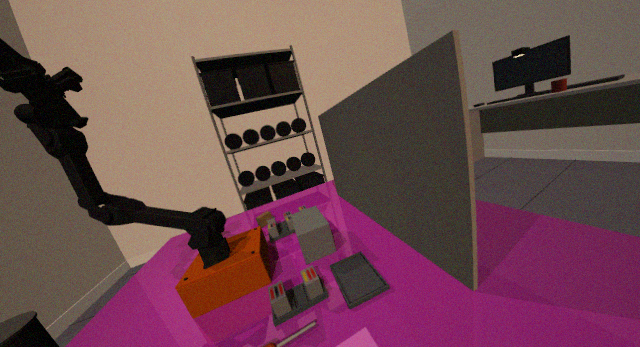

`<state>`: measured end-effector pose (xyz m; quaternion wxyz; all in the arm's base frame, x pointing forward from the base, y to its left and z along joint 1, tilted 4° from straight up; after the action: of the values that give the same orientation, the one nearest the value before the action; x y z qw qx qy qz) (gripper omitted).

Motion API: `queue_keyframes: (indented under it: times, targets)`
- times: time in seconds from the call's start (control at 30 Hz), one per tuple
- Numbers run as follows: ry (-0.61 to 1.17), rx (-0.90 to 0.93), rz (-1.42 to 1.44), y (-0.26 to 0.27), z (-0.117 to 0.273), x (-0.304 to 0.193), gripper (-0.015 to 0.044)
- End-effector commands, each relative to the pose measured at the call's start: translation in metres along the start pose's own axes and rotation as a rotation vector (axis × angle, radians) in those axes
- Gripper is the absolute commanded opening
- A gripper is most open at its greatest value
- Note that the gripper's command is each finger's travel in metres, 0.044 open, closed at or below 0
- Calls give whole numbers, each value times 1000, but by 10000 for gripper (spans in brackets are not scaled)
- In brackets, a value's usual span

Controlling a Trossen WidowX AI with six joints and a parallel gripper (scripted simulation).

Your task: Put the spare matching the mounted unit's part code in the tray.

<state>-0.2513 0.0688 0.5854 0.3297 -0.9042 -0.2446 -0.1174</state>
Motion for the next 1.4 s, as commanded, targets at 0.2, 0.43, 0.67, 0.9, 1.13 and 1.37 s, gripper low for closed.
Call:
queue_keyframes:
  times: [0.2, 0.43, 0.67, 0.9, 1.13, 1.37]
  targets:
    - [-3, 3, -4, 1, -1, 1, 440]
    - [-135, 174, -110, 54, -40, 60, 440]
    - [-240, 386, -204, 114, -67, 120, 440]
    - [-305, 645, -299, 186, -79, 179, 440]
    - [-324, 941, -366, 266, -72, 233, 440]
    - [-272, 1143, -401, 335, -59, 268, 440]
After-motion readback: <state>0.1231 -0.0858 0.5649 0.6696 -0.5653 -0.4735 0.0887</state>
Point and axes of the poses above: the point midway between the two fingers, 35 mm back from their tips, its own z axis back along the fingers, its own y axis across the jaws, x = y × z, the point moved 6 cm from there along z, back along the fingers, and after that the axes turned 12 degrees about -z, right-handed, at the moved point
